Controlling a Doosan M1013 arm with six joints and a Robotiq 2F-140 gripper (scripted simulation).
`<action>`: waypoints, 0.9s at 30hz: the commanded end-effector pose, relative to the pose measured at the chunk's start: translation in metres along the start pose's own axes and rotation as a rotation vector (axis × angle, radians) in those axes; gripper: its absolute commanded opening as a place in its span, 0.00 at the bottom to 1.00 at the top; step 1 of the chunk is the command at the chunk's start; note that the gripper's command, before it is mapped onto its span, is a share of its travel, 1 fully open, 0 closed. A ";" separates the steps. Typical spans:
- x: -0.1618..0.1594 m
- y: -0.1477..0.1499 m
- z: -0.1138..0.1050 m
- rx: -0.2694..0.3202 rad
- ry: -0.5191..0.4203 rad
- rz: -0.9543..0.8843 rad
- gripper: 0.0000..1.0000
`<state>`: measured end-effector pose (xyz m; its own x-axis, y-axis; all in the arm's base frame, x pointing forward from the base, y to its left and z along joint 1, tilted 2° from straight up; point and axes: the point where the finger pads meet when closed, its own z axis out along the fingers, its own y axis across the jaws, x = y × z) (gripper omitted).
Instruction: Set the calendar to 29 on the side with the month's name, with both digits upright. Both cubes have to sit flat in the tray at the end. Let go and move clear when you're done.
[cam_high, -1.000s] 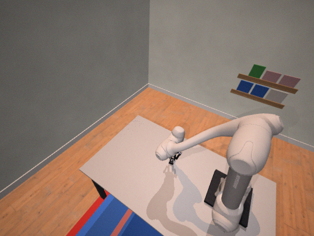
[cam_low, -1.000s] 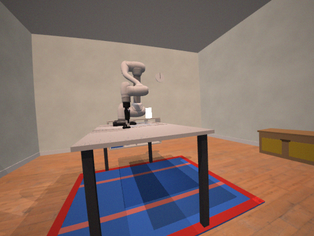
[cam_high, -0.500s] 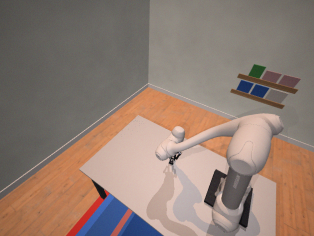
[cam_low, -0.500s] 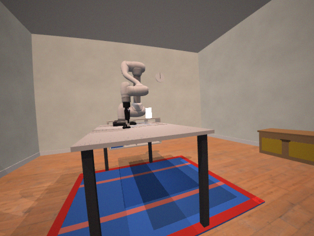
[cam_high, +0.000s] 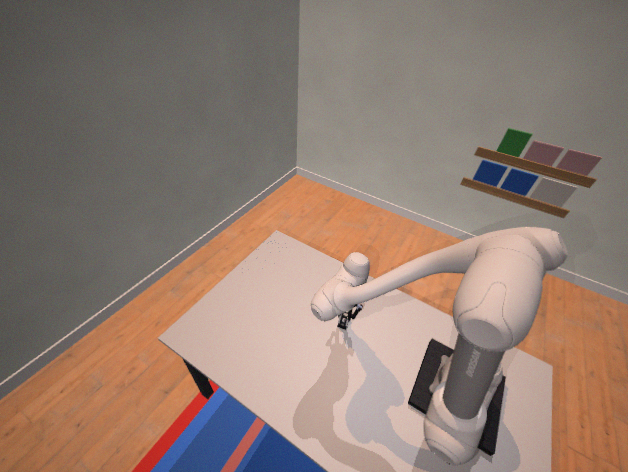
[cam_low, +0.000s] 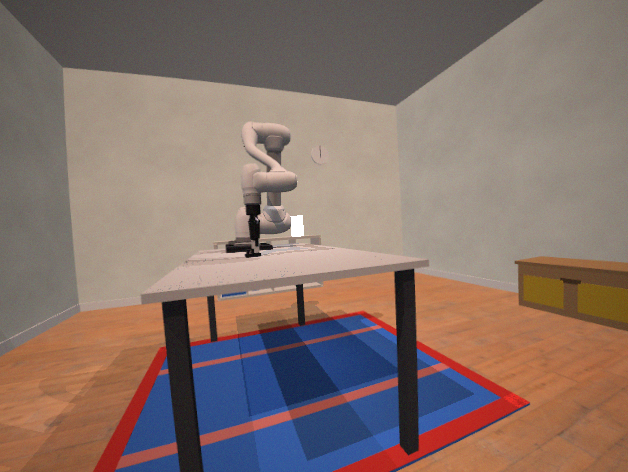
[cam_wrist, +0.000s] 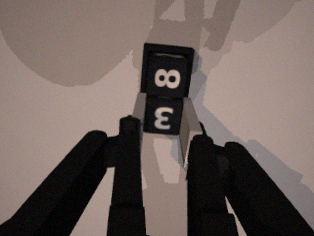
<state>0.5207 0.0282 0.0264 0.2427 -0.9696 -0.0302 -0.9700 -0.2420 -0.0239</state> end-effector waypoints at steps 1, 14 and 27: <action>0.000 0.000 0.000 0.000 0.000 0.000 0.24; 0.000 0.000 0.000 0.000 0.000 0.000 0.31; 0.000 0.000 0.000 0.000 0.000 0.000 0.35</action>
<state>0.5207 0.0282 0.0264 0.2427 -0.9696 -0.0302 -0.9700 -0.2420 -0.0239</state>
